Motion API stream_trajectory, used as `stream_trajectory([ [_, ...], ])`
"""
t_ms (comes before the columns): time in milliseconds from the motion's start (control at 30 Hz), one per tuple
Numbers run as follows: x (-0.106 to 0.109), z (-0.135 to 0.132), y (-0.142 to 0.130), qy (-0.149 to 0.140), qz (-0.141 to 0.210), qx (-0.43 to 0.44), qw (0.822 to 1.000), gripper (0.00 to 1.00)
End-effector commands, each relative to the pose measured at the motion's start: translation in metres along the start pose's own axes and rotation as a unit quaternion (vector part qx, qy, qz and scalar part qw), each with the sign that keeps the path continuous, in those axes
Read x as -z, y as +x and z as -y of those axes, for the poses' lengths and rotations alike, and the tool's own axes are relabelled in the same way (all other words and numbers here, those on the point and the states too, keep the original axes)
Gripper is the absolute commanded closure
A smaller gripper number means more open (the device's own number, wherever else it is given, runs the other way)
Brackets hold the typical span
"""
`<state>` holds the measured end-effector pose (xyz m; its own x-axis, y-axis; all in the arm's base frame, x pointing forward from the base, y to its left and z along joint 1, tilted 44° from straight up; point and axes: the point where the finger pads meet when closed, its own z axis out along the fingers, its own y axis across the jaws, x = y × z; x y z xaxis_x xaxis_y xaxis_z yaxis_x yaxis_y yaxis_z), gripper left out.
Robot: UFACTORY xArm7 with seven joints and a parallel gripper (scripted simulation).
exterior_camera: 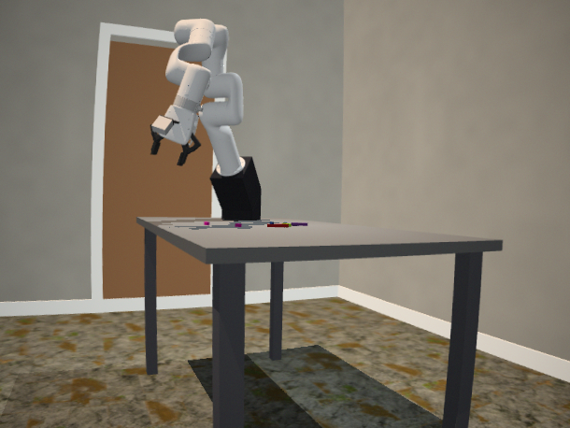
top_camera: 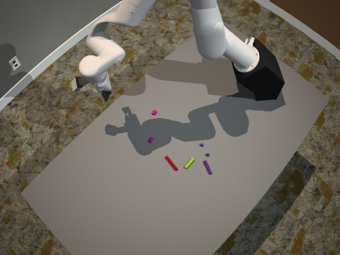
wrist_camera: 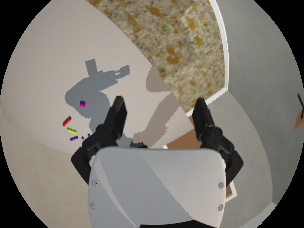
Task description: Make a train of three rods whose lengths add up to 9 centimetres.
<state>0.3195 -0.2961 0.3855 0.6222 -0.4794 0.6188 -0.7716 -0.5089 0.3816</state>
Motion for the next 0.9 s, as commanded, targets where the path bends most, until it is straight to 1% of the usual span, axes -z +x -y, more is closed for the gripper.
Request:
stream_trajectory([
  [0, 0.001, 0.000, 0.001, 0.000, -0.002, -0.001, 1.000, 0.00],
  [633, 0.001, 0.001, 0.001, 0.002, -0.001, 0.000, 1.000, 0.00],
  [767, 0.002, 0.012, -0.002, 0.016, 0.008, 0.011, 1.000, 0.00],
  [867, 0.004, 0.032, -0.009, 0.042, 0.024, 0.031, 0.998, 0.00],
])
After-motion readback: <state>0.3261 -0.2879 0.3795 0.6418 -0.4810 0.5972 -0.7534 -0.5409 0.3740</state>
